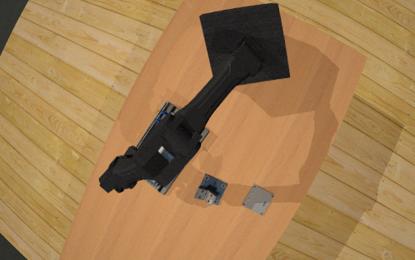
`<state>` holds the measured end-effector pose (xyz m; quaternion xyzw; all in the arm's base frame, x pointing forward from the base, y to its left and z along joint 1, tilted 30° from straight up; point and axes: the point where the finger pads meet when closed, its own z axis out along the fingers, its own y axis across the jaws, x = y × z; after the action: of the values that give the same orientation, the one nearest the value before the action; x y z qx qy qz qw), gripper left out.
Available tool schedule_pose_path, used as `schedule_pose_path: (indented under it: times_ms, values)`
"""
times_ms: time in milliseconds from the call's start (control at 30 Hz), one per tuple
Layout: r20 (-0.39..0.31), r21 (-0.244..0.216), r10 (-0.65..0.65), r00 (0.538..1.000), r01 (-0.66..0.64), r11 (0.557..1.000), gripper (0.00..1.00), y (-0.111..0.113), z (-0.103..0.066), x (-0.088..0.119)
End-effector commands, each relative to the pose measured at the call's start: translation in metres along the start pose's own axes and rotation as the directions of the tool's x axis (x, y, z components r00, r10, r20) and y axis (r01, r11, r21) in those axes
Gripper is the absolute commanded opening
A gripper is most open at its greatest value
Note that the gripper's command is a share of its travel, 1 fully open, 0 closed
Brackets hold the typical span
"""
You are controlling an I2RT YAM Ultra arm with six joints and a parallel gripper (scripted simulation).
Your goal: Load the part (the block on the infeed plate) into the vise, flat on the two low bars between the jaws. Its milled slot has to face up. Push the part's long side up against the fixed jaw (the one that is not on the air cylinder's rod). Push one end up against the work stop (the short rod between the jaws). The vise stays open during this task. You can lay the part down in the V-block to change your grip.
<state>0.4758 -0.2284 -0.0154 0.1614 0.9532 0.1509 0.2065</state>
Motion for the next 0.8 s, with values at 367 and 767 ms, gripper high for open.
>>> schedule_pose_path:
  times_ms: [367,767]
  values:
    - [0.058,0.019,-0.007,0.998,0.006,1.0,0.0,-0.0037,-0.0183,-0.0191]
    - [0.058,0.019,-0.007,0.998,0.006,1.0,0.0,-0.0037,-0.0183,-0.0191]
